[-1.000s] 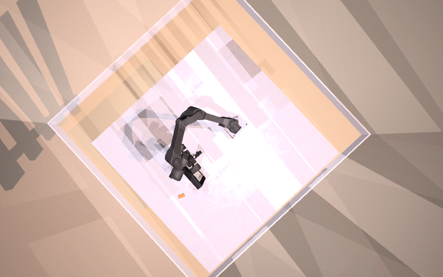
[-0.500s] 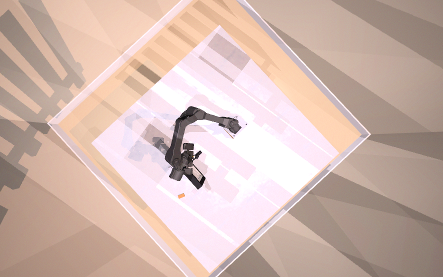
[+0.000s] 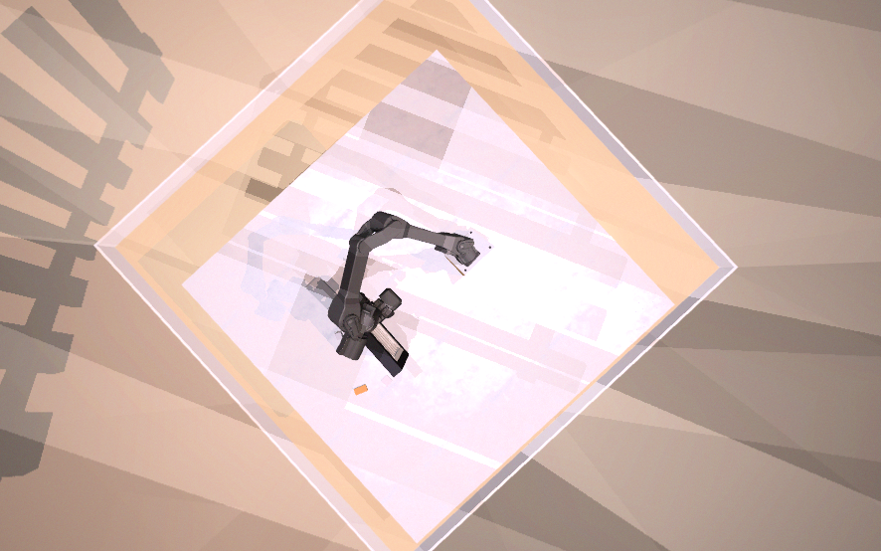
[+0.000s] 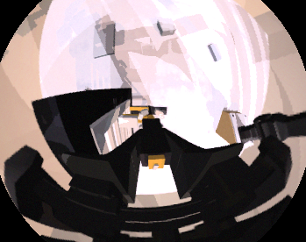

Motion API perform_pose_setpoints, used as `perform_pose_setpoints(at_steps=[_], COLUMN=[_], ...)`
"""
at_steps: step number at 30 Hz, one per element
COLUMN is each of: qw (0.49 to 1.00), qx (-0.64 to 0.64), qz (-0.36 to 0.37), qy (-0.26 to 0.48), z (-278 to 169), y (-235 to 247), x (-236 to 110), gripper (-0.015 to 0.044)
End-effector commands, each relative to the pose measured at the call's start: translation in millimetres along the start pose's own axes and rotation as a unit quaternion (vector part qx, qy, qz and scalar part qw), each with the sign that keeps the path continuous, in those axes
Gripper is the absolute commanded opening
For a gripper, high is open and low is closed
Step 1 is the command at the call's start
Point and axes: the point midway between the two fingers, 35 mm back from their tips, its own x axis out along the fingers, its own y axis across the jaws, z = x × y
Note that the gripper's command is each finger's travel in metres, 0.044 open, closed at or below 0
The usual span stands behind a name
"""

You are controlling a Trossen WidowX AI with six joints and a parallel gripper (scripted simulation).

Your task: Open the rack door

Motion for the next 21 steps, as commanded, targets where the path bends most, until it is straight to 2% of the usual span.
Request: perform_pose_setpoints(at_steps=[1,6,16,21], qw=[0.996,0.981,0.98,0.98], qx=[0.088,0.193,0.197,0.197], qz=[0.0,0.0,0.0,0.0], qy=[-0.001,-0.001,-0.001,-0.001], z=[0.1,0.1,0.1,0.1], y=[0.0,0.0,0.0,0.0], x=[0.4,0.4,0.4,0.4], gripper=[0.0017,0.0017,0.0017,0.0148])
